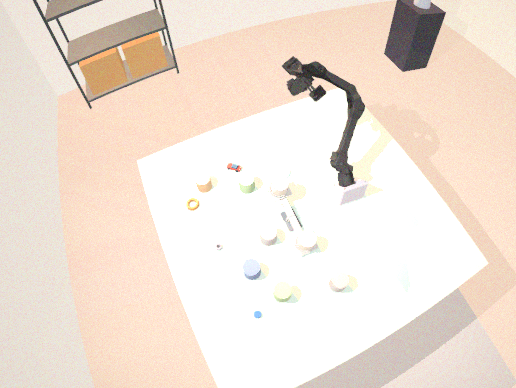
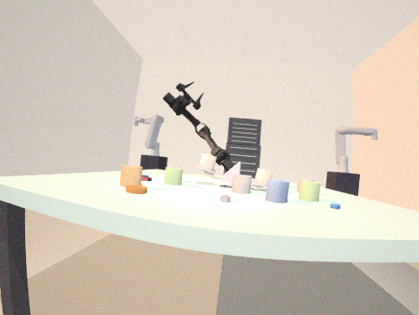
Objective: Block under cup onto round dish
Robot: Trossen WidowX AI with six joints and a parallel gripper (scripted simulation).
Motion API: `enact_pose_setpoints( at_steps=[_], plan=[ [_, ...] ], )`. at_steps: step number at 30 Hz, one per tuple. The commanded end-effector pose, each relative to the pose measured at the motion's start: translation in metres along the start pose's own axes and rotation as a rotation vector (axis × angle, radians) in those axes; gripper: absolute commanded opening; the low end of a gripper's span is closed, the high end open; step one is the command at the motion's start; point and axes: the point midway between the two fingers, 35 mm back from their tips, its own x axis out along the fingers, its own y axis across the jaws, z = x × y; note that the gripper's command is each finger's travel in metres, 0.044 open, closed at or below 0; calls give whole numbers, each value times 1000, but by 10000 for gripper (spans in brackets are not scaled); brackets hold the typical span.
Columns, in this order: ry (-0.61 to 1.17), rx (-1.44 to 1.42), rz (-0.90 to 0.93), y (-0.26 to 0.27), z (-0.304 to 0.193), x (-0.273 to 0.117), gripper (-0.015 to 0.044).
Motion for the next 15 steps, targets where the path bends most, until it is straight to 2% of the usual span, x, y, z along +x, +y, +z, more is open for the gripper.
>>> enact_pose_setpoints(
  at_steps=[1,2,15],
  plan=[
    [-2,1,-2,0,1,0,426],
    [-6,6,-7,-1,3,1,440],
    [-129,92,-173,-33,63,30,440]
  ],
)
